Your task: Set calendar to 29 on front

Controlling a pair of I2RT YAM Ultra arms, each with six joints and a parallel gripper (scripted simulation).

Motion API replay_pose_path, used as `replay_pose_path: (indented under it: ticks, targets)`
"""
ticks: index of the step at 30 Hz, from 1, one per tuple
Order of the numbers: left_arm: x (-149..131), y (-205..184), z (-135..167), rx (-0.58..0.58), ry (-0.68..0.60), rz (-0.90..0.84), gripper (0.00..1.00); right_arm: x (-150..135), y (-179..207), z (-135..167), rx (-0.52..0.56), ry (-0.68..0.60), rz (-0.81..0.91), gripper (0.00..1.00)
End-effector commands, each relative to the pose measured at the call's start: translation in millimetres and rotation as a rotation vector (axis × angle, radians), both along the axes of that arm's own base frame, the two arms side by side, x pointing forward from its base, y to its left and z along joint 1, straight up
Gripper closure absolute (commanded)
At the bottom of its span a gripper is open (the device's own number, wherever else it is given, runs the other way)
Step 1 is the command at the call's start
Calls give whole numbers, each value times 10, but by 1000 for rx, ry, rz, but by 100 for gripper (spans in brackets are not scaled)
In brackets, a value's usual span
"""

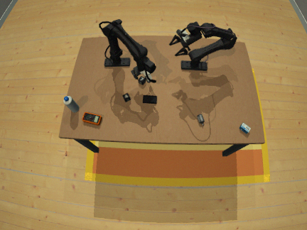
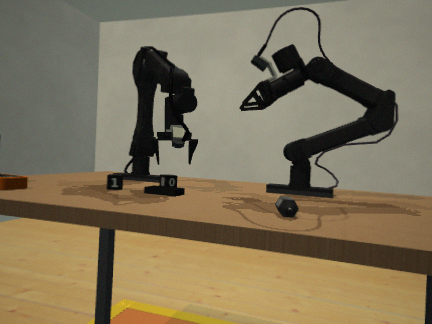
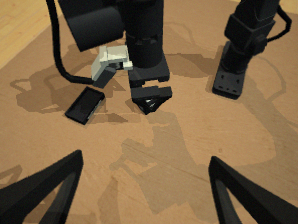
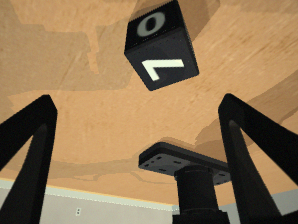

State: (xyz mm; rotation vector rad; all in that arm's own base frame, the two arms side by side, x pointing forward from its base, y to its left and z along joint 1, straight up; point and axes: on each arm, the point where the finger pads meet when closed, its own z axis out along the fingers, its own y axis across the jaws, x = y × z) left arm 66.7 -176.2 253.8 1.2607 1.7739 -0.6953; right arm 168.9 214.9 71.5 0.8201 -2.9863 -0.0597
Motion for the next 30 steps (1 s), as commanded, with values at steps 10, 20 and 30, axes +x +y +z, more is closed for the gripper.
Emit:
replay_pose_path:
  ticks: [10, 20, 30]
  targets:
    - [91, -238, -53, -113, -41, -22, 0, 138, -192, 81, 35, -54, -577, 0]
    - [144, -338, -212, -133, -53, -24, 0, 193, -386, 79, 30, -55, -962, 0]
    - [184, -405, -359, -146, -62, -24, 0, 227, -615, 75, 10, -53, -1388, 0]
